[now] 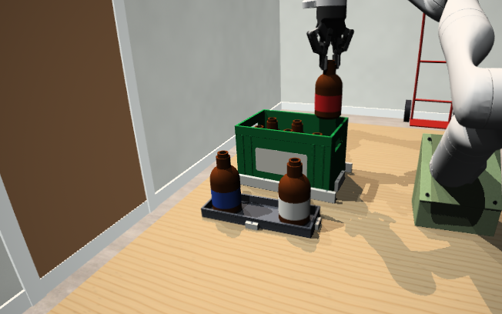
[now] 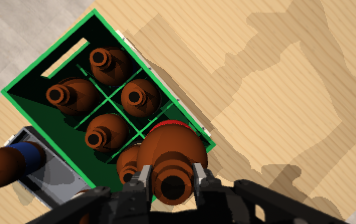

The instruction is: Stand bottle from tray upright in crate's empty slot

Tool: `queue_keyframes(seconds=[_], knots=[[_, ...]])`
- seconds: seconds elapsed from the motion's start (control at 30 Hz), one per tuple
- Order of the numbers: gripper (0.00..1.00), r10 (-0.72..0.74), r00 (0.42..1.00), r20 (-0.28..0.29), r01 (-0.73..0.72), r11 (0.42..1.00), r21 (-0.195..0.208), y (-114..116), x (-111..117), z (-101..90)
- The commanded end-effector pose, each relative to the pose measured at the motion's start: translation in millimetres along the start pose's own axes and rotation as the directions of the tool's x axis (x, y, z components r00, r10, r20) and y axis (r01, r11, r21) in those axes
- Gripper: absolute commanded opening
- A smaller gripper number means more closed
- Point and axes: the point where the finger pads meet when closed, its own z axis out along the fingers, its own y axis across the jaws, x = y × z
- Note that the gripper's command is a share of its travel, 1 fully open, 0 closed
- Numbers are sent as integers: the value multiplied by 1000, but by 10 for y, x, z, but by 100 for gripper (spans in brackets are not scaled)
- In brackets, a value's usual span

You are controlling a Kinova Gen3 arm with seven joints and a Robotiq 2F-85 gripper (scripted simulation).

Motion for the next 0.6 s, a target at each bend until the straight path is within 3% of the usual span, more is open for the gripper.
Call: queue_keyframes(seconds=[0.0,0.57], knots=[[0,0,1000,-1,0,1000,0,1,0,2],[0,0,1000,-1,0,1000,0,1,0,129]])
